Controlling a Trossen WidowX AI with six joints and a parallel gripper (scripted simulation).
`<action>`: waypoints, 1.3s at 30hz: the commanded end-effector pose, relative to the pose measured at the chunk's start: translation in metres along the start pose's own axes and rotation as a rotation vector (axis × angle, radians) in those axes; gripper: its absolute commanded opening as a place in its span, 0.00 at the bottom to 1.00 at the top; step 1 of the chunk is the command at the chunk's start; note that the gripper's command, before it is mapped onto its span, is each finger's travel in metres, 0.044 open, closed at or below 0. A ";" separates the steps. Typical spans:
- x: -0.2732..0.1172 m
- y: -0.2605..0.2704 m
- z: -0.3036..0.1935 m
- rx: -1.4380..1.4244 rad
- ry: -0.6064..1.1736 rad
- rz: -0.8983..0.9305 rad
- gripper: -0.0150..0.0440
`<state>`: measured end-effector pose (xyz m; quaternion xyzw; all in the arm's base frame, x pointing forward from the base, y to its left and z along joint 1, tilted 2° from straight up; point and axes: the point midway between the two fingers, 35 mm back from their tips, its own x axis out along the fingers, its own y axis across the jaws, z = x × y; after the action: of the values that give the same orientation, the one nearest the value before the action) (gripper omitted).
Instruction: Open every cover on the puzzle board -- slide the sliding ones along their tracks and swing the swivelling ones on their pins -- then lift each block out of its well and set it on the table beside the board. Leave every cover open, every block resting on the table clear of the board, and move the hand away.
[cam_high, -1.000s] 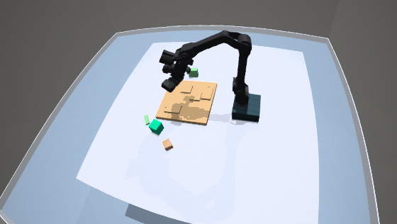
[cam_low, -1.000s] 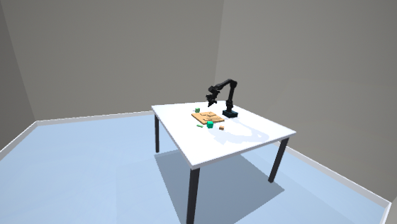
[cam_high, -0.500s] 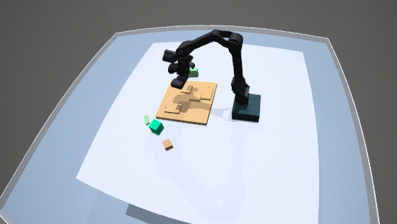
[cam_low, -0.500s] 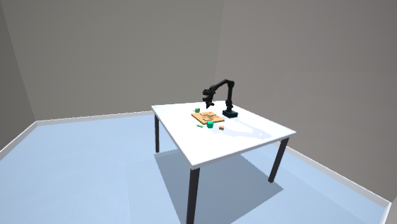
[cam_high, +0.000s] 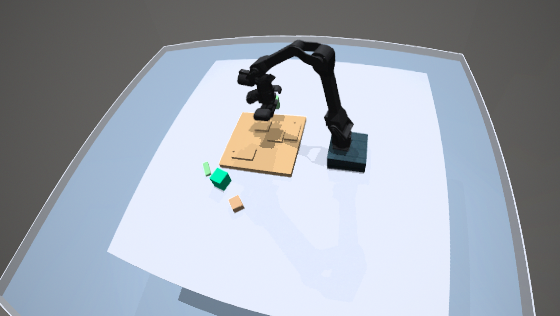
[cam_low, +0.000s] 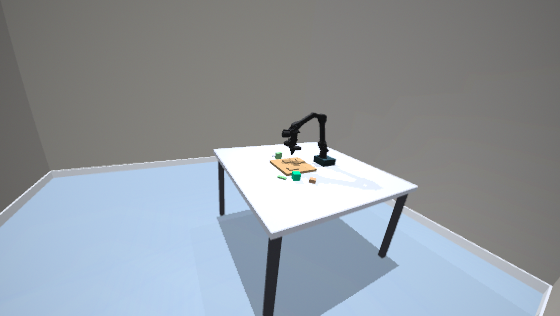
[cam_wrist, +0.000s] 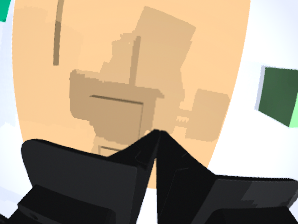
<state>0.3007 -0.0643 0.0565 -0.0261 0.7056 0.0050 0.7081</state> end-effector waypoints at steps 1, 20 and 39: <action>0.001 -0.001 -0.001 -0.013 0.009 0.007 0.25; 0.001 -0.001 -0.001 -0.013 0.009 0.007 0.25; 0.018 -0.001 0.000 -0.013 0.009 0.007 0.25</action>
<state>0.3013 -0.0665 0.0432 -0.0279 0.7081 0.0090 0.7055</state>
